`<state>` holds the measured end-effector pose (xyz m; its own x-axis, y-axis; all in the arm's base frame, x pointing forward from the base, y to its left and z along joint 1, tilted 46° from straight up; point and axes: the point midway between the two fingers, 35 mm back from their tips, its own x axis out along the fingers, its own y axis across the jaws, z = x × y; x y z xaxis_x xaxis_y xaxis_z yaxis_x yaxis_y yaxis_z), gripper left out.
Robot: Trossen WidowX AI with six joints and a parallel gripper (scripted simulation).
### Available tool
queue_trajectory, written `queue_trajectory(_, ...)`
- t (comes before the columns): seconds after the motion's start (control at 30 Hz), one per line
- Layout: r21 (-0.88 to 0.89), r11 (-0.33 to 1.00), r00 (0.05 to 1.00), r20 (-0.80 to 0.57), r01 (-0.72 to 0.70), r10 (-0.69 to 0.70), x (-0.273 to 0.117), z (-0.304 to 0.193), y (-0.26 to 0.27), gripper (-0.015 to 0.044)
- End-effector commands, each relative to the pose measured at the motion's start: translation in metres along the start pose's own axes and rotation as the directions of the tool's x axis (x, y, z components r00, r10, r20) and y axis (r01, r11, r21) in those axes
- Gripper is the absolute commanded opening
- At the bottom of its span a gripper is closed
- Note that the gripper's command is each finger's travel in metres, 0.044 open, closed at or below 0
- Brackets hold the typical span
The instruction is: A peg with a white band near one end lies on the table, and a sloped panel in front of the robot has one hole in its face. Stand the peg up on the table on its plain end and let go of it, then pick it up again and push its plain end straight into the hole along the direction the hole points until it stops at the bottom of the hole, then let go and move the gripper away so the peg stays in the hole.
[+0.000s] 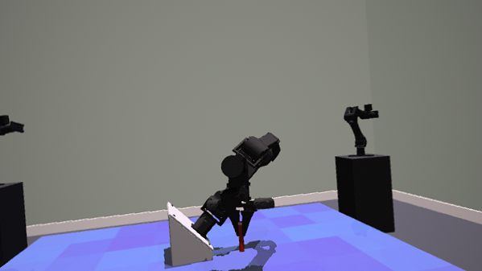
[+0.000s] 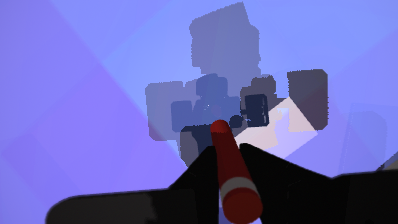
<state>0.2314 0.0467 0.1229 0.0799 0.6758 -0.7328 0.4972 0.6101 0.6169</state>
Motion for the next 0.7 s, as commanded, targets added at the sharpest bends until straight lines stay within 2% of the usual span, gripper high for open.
queue_trajectory(0.0, 0.022, 1.0, 1.0, 0.009, -0.005, 0.005, 0.004, 0.004, -0.004, 0.0)
queue_trajectory(0.67, 0.073, 0.996, 0.993, 0.111, -0.048, 0.04, 0.012, 0.031, -0.012, 0.0)
